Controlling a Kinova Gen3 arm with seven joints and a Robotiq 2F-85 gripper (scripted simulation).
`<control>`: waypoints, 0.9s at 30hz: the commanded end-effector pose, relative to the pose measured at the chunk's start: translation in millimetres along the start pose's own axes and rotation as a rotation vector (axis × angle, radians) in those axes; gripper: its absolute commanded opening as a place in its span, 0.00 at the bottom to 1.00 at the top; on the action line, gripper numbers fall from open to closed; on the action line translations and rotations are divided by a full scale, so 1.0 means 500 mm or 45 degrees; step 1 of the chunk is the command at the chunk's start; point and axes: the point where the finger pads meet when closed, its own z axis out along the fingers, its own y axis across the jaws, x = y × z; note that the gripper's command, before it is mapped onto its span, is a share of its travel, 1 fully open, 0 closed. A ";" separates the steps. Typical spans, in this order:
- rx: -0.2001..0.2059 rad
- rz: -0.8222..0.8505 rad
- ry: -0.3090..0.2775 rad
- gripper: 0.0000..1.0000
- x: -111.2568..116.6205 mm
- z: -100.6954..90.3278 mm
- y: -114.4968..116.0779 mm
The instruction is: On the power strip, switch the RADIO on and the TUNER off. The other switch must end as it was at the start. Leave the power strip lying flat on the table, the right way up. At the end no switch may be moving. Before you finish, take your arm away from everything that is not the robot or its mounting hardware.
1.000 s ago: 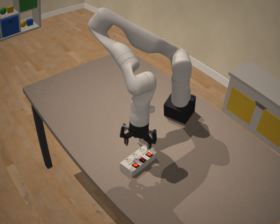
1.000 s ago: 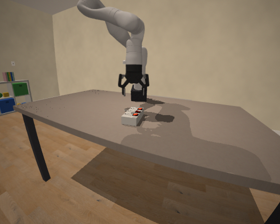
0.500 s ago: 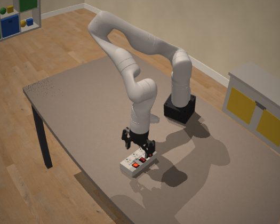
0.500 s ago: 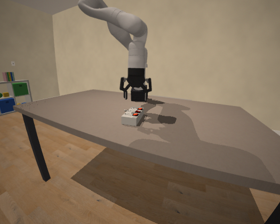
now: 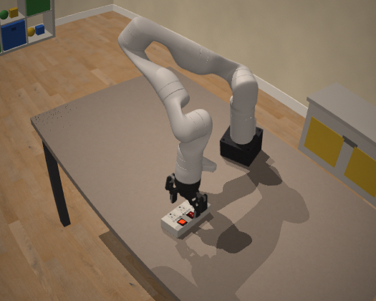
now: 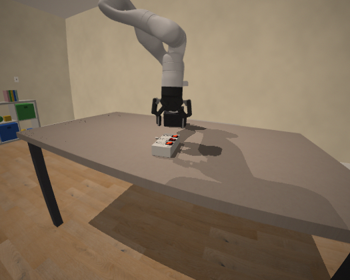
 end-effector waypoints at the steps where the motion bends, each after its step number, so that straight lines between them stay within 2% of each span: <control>1: -0.001 0.001 -0.002 1.00 -0.001 -0.001 0.003; 4: -0.001 0.002 -0.002 1.00 -0.001 -0.001 0.003; 5: -0.001 0.002 -0.002 0.00 -0.001 -0.001 0.003; 27: -0.001 0.002 -0.002 0.00 -0.001 -0.001 0.003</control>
